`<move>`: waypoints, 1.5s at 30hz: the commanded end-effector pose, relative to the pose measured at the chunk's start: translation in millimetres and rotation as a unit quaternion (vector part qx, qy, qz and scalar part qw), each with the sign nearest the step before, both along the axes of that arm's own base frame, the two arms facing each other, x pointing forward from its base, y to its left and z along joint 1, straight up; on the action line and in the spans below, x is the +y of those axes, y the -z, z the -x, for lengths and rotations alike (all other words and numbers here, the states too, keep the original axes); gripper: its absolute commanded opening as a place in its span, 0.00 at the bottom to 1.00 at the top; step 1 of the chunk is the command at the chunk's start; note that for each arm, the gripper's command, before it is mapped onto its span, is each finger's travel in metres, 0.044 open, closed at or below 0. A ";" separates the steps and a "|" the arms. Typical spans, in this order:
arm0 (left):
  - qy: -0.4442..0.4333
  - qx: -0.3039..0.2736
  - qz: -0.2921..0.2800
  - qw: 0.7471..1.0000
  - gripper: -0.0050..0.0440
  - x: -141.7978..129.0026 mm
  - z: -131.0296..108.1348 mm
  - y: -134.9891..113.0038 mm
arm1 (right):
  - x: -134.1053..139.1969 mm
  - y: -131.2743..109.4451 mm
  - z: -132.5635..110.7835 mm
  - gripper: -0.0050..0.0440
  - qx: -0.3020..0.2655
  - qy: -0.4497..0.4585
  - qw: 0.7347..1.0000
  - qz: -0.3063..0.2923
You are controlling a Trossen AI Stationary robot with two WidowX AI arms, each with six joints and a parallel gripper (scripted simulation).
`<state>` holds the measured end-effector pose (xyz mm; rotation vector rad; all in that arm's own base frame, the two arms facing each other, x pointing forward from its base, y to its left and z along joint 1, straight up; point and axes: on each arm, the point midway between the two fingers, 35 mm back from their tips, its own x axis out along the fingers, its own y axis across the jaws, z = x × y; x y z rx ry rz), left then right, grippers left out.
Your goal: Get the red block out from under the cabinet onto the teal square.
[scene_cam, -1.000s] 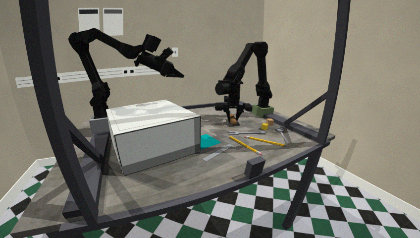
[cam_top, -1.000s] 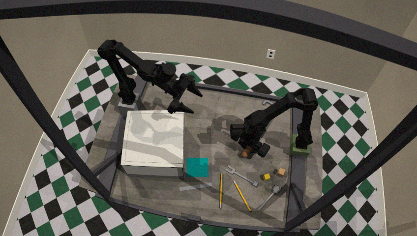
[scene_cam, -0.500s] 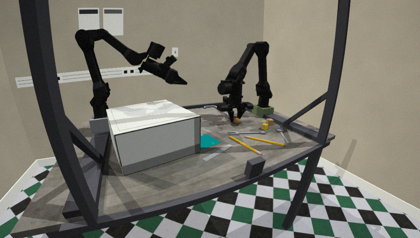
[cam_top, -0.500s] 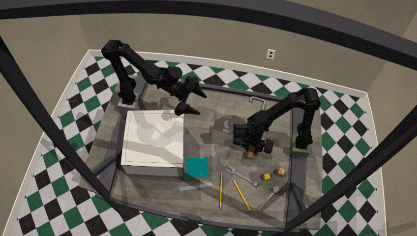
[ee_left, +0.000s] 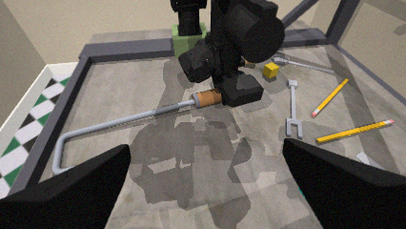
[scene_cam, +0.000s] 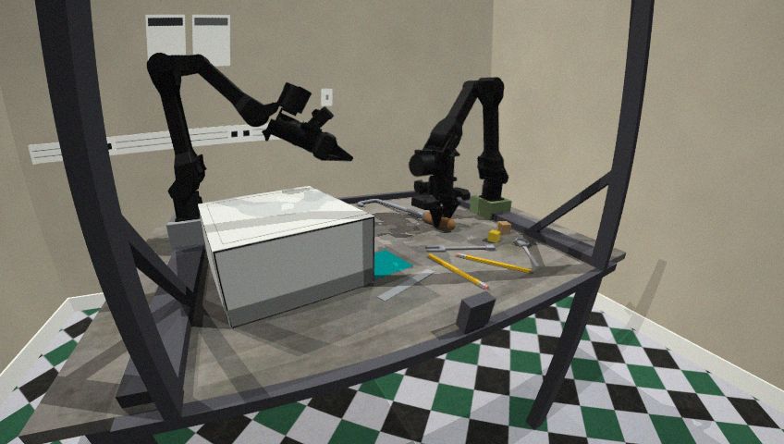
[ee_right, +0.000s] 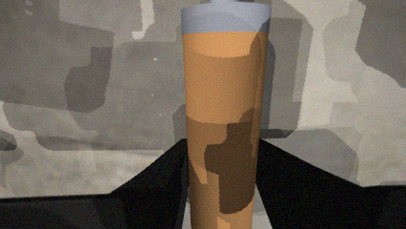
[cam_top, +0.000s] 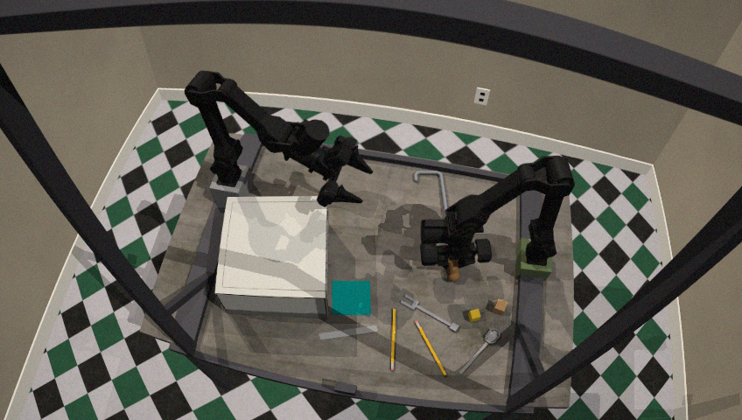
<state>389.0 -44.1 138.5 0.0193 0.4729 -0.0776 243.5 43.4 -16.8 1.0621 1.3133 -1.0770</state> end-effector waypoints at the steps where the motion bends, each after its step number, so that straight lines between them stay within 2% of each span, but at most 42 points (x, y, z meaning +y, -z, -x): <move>1: -0.004 -0.011 0.003 1.000 1.00 0.6 -3.1 -5.6 | -5.3 -5.4 -3.4 0.34 -0.022 -0.068 0.997 0.000; 11: -0.004 -0.012 0.003 1.000 1.00 0.5 -3.1 -6.4 | -11.7 -4.9 2.2 0.34 -0.022 -0.174 0.985 0.001; 24: -0.001 -0.017 0.002 1.000 1.00 -0.5 -3.3 -10.3 | -24.1 -4.1 8.9 0.34 -0.020 -0.341 0.940 0.000; 26: -0.001 -0.017 0.002 1.000 1.00 -0.5 -3.3 -10.3 | -24.1 -4.1 8.9 0.34 -0.020 -0.341 0.940 0.000; 41: -0.001 -0.017 0.002 1.000 1.00 -0.5 -3.3 -10.3 | -40.8 -3.4 9.3 0.34 -0.016 -0.521 0.853 0.001; 43: -0.001 -0.017 0.002 1.000 1.00 -0.5 -3.3 -10.3 | -40.8 -3.4 9.3 0.34 -0.016 -0.521 0.853 0.001; 45: -0.001 -0.017 0.002 1.000 1.00 -0.5 -3.3 -10.3 | -43.0 -2.1 8.6 0.34 -0.014 -0.544 0.839 -0.001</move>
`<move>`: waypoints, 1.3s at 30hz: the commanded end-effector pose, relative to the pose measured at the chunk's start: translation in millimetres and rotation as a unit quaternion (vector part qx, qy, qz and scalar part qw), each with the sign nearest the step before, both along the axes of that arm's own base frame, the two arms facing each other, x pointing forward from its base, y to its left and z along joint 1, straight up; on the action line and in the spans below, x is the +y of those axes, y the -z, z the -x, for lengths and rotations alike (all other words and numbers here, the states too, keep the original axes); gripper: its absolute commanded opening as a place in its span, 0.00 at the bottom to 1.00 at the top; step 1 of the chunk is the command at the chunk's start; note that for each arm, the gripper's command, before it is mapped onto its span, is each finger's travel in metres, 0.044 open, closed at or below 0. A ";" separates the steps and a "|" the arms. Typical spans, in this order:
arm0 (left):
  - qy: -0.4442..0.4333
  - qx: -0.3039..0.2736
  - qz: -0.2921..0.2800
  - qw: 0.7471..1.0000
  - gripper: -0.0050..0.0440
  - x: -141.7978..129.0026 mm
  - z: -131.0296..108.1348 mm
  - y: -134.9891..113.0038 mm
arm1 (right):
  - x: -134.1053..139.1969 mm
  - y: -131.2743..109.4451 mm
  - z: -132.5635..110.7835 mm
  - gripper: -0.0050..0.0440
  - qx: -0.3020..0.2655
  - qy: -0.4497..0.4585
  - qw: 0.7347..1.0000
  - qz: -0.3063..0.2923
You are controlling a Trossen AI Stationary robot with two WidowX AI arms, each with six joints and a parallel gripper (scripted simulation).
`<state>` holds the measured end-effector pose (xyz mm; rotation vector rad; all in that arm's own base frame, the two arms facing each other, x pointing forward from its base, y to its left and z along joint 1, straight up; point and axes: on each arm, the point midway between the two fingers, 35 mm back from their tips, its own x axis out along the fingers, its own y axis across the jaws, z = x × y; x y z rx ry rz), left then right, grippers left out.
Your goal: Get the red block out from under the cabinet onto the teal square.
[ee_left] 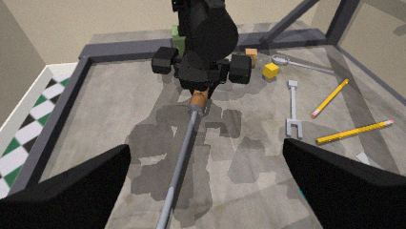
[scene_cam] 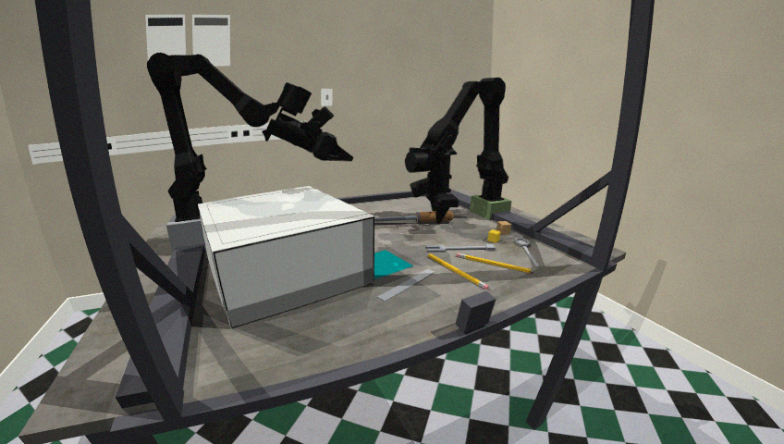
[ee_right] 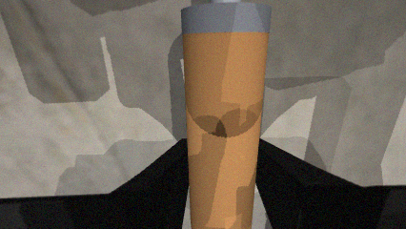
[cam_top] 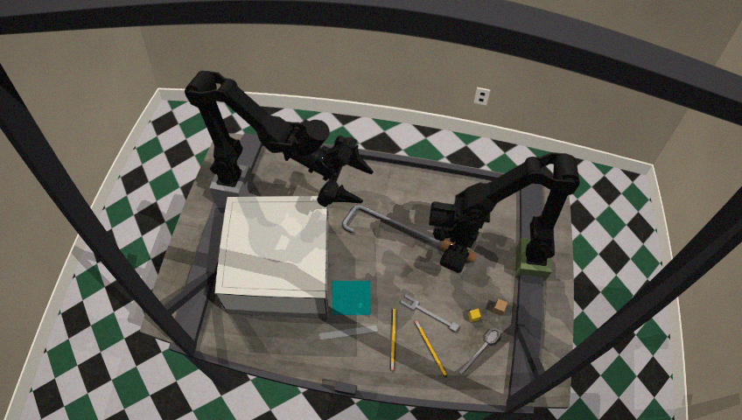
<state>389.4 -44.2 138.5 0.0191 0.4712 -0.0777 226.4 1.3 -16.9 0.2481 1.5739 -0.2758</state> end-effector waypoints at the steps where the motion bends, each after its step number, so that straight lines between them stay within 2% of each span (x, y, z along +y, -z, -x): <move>1: -0.001 -0.016 0.002 1.000 1.00 -0.4 -2.9 -10.3 | -2.0 -2.4 -9.4 0.34 -0.016 -0.065 0.998 -0.007; 12: -0.001 -0.016 0.002 1.000 1.00 -0.4 -2.9 -10.3 | -12.7 -4.0 -15.3 0.34 -0.017 -0.199 0.980 -0.007; 23: -0.001 -0.016 0.002 1.000 1.00 -0.4 -2.9 -10.3 | -17.0 -4.1 -17.6 0.34 -0.016 -0.255 0.967 -0.006; 39: -0.001 -0.016 0.002 1.000 1.00 -0.4 -2.9 -10.3 | -17.6 -4.0 -18.5 0.34 -0.016 -0.275 0.961 -0.006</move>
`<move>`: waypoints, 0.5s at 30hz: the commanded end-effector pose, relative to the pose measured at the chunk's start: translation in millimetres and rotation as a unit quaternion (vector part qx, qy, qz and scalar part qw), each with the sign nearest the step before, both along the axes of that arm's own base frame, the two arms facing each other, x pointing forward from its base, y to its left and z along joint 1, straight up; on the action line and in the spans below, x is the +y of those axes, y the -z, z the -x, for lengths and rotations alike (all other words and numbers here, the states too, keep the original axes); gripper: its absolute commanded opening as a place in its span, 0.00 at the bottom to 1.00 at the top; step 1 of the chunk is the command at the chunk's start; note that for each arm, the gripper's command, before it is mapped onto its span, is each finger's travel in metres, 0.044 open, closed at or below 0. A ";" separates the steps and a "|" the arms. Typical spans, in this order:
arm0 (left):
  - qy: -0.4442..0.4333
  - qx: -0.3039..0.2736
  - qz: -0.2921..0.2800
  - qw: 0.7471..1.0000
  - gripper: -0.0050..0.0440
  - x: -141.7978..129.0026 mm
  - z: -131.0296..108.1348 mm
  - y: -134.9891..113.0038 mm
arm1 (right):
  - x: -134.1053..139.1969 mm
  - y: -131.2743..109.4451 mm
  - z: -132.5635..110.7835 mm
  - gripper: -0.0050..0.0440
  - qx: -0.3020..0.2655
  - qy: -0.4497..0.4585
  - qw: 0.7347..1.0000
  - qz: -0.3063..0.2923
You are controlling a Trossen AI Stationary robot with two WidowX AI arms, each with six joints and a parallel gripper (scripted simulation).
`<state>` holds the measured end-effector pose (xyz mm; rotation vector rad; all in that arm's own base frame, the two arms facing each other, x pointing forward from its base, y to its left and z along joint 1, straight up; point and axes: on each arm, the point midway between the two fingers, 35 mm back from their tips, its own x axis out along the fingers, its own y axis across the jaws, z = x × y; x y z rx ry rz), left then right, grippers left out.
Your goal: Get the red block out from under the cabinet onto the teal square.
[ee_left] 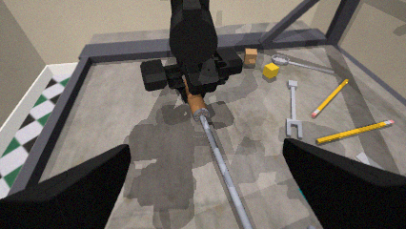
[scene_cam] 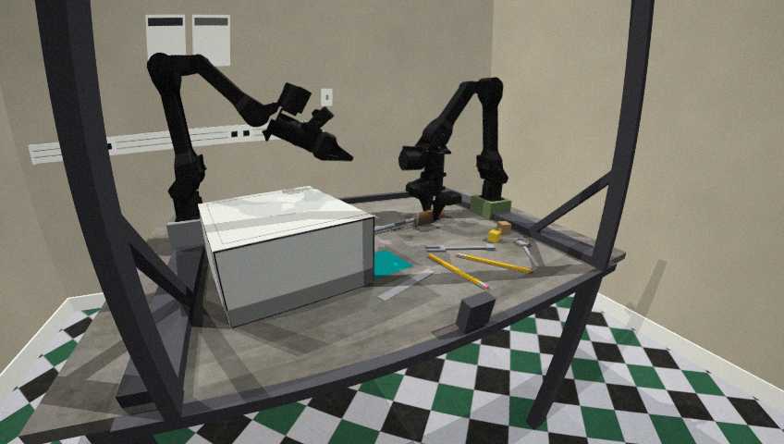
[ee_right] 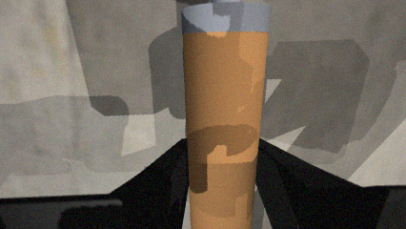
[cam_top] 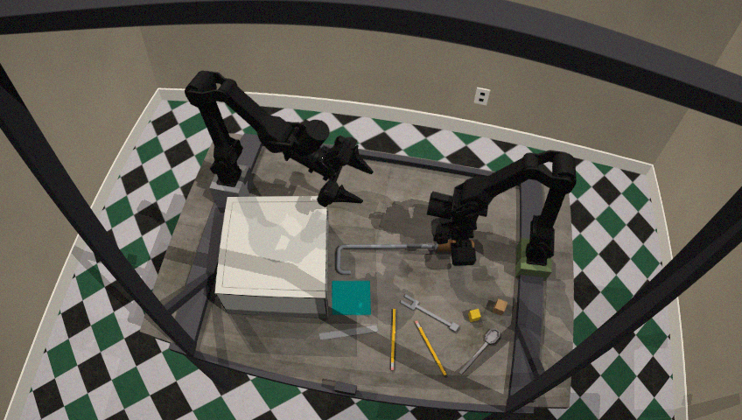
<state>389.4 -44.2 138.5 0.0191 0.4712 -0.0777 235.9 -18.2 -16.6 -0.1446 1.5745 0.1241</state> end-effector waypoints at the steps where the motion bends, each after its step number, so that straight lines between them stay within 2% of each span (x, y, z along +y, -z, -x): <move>1: -0.001 -0.016 0.002 1.000 1.00 -0.4 -2.9 -10.3 | 2.1 -3.2 -8.0 0.34 -0.010 -0.027 1.000 -0.005; 15: -0.001 -0.016 0.002 1.000 1.00 -0.4 -2.9 -10.3 | 5.1 -3.2 -8.5 0.34 -0.010 -0.026 1.000 -0.006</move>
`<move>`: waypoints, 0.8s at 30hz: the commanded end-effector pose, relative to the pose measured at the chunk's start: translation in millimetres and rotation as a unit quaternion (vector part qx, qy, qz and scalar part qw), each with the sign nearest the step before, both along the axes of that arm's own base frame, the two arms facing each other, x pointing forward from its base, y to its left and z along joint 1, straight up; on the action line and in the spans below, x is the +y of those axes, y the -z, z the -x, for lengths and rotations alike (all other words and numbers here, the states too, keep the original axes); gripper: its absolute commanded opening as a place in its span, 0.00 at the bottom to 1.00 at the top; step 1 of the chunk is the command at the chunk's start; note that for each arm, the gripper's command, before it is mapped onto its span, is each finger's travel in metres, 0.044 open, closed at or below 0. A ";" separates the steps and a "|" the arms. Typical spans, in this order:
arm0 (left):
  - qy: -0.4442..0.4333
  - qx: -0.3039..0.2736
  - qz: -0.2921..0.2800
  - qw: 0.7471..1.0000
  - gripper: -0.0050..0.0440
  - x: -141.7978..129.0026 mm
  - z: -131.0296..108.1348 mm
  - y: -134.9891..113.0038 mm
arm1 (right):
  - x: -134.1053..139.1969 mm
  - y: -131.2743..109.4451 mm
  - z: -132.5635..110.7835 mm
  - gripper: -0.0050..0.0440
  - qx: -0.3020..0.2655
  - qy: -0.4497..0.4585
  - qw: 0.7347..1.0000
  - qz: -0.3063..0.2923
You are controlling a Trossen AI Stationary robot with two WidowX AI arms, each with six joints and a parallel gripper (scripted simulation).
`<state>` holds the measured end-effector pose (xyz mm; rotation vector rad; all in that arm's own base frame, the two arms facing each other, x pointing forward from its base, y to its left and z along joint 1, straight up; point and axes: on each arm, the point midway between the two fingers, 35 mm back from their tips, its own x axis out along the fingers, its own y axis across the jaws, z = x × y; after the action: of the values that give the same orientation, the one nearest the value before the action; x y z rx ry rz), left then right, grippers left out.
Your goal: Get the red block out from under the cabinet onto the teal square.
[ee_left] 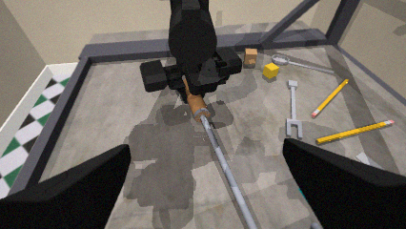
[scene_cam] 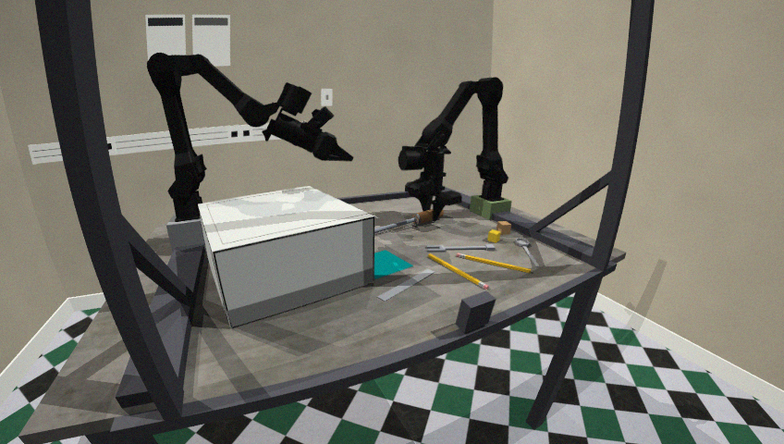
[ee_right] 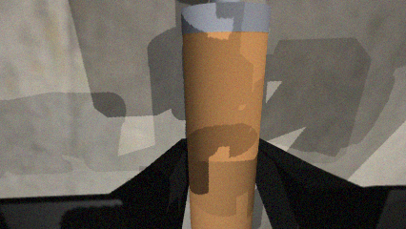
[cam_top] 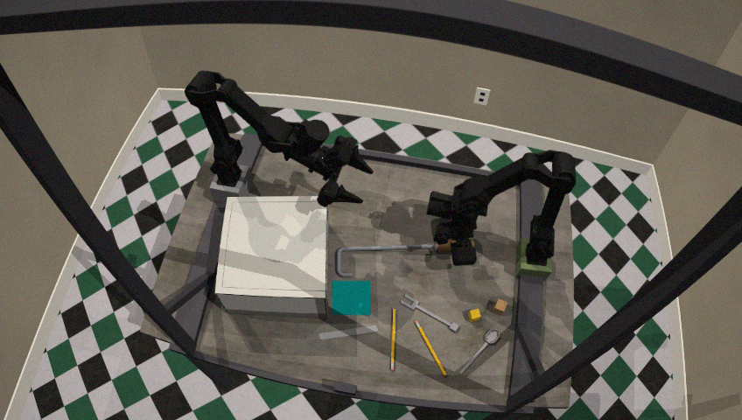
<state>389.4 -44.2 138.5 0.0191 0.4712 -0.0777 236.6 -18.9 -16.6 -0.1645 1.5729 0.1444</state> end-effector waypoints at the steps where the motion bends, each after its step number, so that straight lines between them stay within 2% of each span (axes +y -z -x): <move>1: -0.001 -0.016 0.002 1.000 1.00 -0.4 -2.9 -10.3 | 6.7 -3.4 -8.3 0.34 -0.010 -0.013 1.000 -0.006; 15: -0.004 -0.013 0.003 1.000 1.00 0.5 -1.1 -8.0 | 5.9 -4.3 -6.7 0.34 -0.012 -0.012 1.000 -0.005; 20: 0.002 -0.014 0.003 1.000 1.00 -3.8 16.2 -16.9 | 5.9 -4.3 -6.7 0.34 -0.012 -0.012 1.000 -0.005; 24: 0.011 -0.013 0.003 1.000 1.00 -7.9 44.5 -27.8 | 5.9 -4.3 -6.7 0.34 -0.012 -0.012 1.000 -0.005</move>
<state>369.4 -47.9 144.2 0.0226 0.4748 -0.0901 237.3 -16.4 -16.6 -0.1727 1.5718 0.1527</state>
